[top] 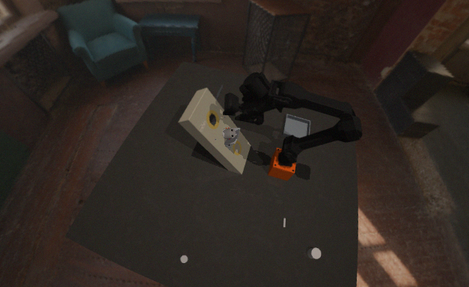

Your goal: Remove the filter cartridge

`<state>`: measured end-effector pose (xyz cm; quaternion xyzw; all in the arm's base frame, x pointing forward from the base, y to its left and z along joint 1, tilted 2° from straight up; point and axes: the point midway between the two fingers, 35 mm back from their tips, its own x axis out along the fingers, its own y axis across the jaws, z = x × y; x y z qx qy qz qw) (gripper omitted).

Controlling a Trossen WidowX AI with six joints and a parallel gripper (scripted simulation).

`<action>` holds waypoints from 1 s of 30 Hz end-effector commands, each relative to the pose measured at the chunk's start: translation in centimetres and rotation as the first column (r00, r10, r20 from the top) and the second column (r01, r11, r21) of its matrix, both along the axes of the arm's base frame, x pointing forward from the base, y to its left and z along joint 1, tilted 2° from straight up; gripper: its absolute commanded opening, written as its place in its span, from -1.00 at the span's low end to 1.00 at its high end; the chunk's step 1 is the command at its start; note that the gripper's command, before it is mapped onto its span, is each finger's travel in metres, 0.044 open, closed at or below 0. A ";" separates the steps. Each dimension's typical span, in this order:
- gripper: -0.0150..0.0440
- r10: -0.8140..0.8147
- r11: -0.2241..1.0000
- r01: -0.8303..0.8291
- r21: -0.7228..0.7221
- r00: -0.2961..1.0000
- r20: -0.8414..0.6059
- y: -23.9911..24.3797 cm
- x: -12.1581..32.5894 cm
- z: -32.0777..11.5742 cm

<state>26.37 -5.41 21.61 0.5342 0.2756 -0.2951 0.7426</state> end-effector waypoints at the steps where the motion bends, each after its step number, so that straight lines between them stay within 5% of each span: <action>1: 0.54 0.521 0.694 -0.647 -0.315 0.754 -0.400 0.2 -2.0 -5.4; 8: 0.54 0.635 0.428 -0.837 -0.341 0.547 -0.545 0.3 -2.7 -6.6; 30: 0.54 0.636 0.424 -0.839 -0.341 0.544 -0.547 0.2 -2.1 -7.5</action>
